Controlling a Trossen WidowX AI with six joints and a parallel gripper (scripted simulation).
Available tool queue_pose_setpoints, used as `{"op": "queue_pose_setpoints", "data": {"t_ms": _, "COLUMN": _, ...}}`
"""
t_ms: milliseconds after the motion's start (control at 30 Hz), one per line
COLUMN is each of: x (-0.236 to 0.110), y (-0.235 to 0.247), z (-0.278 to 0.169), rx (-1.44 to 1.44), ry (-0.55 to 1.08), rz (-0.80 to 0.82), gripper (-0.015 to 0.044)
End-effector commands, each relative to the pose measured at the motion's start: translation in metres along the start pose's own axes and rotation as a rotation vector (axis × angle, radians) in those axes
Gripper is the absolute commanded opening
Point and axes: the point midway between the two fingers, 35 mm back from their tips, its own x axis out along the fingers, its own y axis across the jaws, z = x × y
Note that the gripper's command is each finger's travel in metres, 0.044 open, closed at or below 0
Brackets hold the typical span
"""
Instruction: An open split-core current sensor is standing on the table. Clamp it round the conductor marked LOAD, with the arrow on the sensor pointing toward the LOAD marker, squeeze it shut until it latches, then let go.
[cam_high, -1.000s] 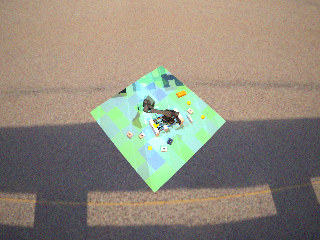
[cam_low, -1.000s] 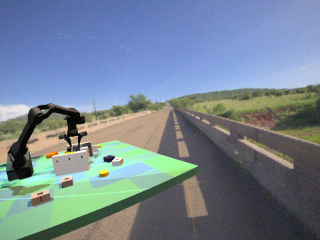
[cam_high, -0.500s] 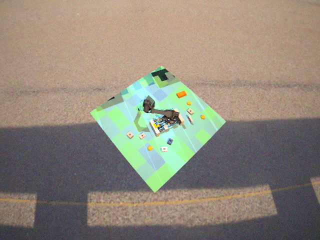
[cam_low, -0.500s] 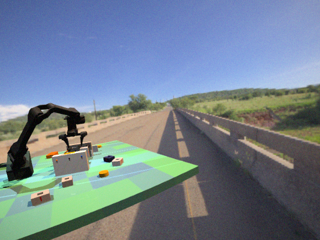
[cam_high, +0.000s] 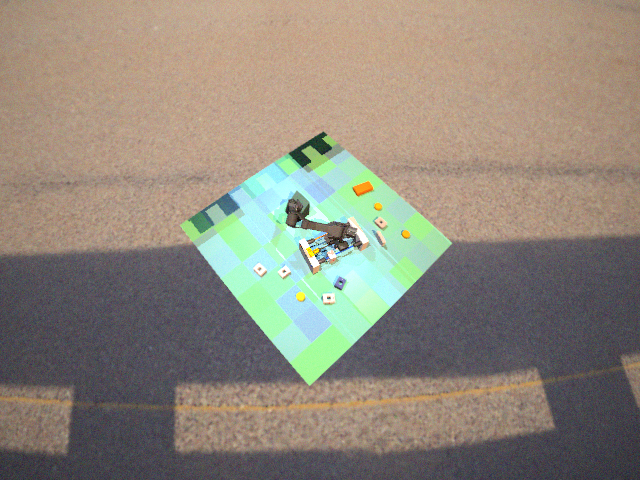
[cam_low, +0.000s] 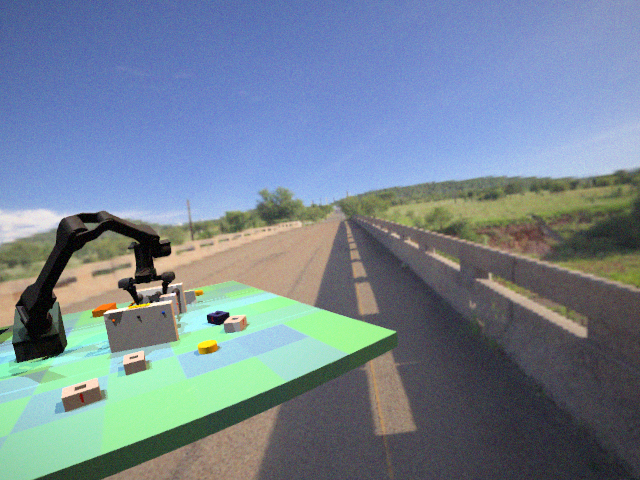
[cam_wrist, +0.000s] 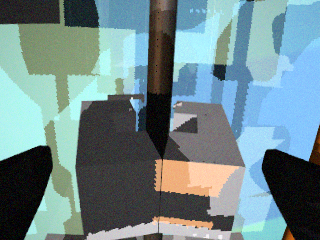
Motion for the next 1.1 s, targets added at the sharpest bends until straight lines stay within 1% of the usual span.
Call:
{"op": "queue_pose_setpoints", "data": {"t_ms": 0, "x": 0.001, "y": 0.001, "z": 0.000, "rx": -0.005, "ry": 0.001, "rz": 0.016, "gripper": 0.0440}}
{"op": "queue_pose_setpoints", "data": {"t_ms": 600, "x": 0.028, "y": 0.002, "z": 0.001, "rx": -0.005, "ry": 0.000, "rz": 0.016, "gripper": 0.0440}}
{"op": "queue_pose_setpoints", "data": {"t_ms": 700, "x": 0.024, "y": 0.003, "z": 0.000, "rx": 0.005, "ry": 0.008, "rz": 0.015, "gripper": 0.0361}}
{"op": "queue_pose_setpoints", "data": {"t_ms": 1067, "x": 0.024, "y": 0.003, "z": 0.000, "rx": 0.005, "ry": 0.008, "rz": 0.015, "gripper": 0.0288}}
